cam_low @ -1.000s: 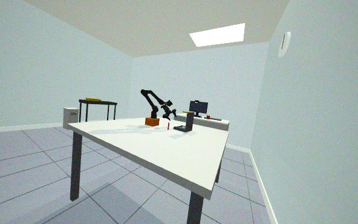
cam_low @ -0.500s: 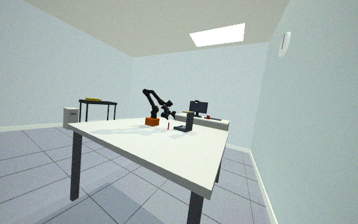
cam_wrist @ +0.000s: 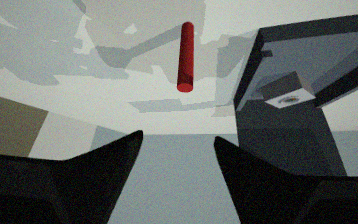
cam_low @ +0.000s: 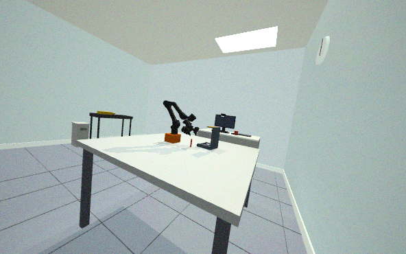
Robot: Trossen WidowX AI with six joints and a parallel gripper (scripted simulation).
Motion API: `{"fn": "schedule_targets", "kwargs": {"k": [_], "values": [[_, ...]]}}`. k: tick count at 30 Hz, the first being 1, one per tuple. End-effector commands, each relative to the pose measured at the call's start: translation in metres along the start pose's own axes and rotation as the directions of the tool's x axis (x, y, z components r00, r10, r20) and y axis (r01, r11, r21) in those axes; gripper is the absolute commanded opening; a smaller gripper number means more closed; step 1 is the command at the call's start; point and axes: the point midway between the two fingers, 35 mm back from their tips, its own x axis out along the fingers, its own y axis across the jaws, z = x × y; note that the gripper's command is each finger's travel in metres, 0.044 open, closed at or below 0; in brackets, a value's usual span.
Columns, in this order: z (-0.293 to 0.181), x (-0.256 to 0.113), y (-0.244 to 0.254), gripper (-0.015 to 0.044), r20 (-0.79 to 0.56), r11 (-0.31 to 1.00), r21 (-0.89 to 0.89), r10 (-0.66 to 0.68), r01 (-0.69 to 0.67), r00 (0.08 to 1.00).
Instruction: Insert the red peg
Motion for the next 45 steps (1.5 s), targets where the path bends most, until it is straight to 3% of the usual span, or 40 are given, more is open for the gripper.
{"fn": "schedule_targets", "kwargs": {"k": [1,45], "values": [[-0.002,0.002,-0.001,0.023,0.001,1.0,-0.007,-0.002,0.002,1.0],[0.036,0.039,-0.004,0.022,0.002,1.0,-0.008,-0.002,0.002,1.0]]}}
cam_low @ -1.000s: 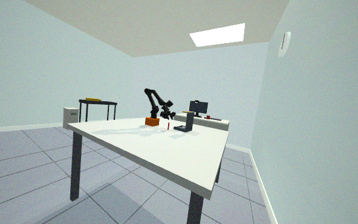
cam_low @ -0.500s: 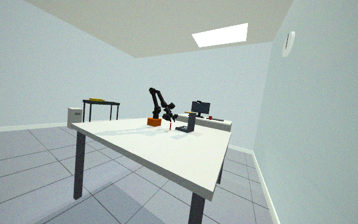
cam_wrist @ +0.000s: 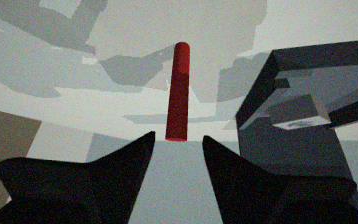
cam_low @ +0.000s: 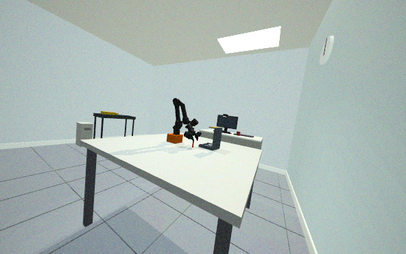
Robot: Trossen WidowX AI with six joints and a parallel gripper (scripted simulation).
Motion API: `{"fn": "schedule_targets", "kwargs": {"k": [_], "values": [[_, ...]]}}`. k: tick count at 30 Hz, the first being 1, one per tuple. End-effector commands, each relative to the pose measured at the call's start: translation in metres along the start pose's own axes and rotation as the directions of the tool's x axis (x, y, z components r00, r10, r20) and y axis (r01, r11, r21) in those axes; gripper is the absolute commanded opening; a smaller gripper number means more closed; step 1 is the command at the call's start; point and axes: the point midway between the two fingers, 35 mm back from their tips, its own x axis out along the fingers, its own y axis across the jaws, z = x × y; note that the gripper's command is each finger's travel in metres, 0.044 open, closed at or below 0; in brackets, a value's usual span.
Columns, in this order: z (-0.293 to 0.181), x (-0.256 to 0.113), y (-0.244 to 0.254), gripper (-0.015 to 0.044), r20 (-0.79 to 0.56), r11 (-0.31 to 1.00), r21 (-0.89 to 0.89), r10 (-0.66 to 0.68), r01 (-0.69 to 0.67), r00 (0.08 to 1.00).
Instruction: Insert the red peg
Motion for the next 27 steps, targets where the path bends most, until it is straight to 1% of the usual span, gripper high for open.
{"fn": "schedule_targets", "kwargs": {"k": [1,17,24,27], "values": [[0.007,0.004,0.001,0.022,0.005,1.0,-0.008,-0.001,0.001,1.0],[0.026,0.012,0.005,0.022,0.006,1.0,-0.008,-0.001,0.001,1.0],[0.023,0.012,0.004,0.0036,0.004,1.0,-0.002,0.002,-0.002,1.0],[0.023,0.012,0.004,0.0016,0.004,1.0,-0.002,0.002,-0.002,1.0]]}}
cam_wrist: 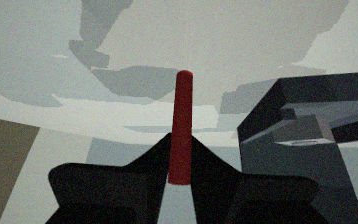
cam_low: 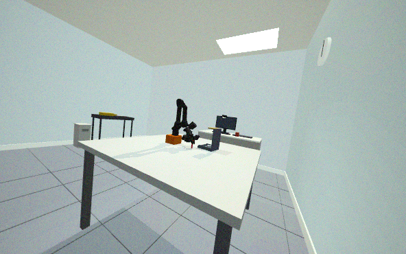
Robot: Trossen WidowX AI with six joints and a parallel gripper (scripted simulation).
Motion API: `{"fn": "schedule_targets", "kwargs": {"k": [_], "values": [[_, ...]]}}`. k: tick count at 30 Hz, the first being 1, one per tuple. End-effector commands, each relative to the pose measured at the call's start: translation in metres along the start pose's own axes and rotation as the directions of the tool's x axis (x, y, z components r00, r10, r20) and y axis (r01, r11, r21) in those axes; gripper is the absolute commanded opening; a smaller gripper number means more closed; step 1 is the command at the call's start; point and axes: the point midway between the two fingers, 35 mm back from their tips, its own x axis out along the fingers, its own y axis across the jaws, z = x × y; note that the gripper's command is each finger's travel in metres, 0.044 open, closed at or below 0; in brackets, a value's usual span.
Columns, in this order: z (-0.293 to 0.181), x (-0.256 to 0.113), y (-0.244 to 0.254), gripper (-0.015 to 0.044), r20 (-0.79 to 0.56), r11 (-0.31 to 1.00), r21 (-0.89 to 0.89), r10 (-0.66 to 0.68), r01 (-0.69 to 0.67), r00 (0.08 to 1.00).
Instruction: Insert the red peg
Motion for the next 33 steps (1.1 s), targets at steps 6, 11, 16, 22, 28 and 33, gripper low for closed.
{"fn": "schedule_targets", "kwargs": {"k": [6,11,16,22,28,33], "values": [[0.0,0.0,0.0,0.0,0.0,1.0,0.0,0.001,-0.001,1.0],[-0.002,-0.001,0.0,0.0,0.0,1.0,0.0,0.0,0.0,1.0],[-0.005,-0.003,-0.001,0.0,0.0,1.0,0.0,0.0,0.0,1.0],[-0.01,-0.005,-0.002,0.0,0.0,1.0,-0.001,0.0,0.0,1.0],[-0.014,-0.007,-0.002,0.0,0.0,1.0,-0.001,-0.001,0.001,1.0],[-0.018,-0.01,-0.003,0.0,0.0,1.0,-0.001,-0.001,0.001,1.0]]}}
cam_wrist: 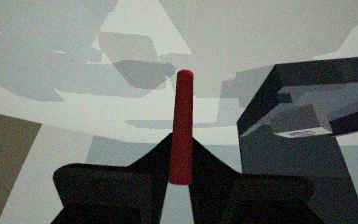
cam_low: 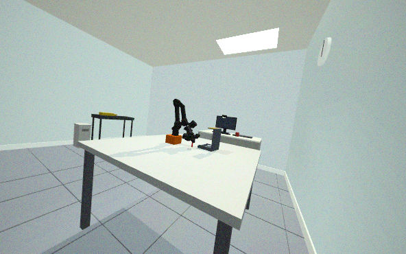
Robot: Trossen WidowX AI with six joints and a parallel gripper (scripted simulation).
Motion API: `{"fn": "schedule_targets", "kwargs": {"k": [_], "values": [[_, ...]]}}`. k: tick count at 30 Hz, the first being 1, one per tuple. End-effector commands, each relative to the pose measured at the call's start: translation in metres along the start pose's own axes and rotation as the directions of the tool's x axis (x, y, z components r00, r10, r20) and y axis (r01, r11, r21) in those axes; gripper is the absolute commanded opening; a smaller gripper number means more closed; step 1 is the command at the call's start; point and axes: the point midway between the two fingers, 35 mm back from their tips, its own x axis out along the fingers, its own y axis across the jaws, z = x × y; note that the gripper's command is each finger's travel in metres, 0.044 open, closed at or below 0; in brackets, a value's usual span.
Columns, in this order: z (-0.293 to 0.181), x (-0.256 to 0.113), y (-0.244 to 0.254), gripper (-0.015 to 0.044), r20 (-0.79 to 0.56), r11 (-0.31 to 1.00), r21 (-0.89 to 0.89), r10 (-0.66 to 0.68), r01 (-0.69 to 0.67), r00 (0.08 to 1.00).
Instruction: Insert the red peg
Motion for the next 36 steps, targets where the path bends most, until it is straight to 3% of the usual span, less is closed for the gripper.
{"fn": "schedule_targets", "kwargs": {"k": [1,36], "values": [[-0.006,-0.002,-0.001,0.0,-0.006,1.0,0.002,-0.005,0.005,1.0],[-0.029,-0.023,0.001,0.0,-0.006,1.0,-0.001,-0.006,0.006,1.0]]}}
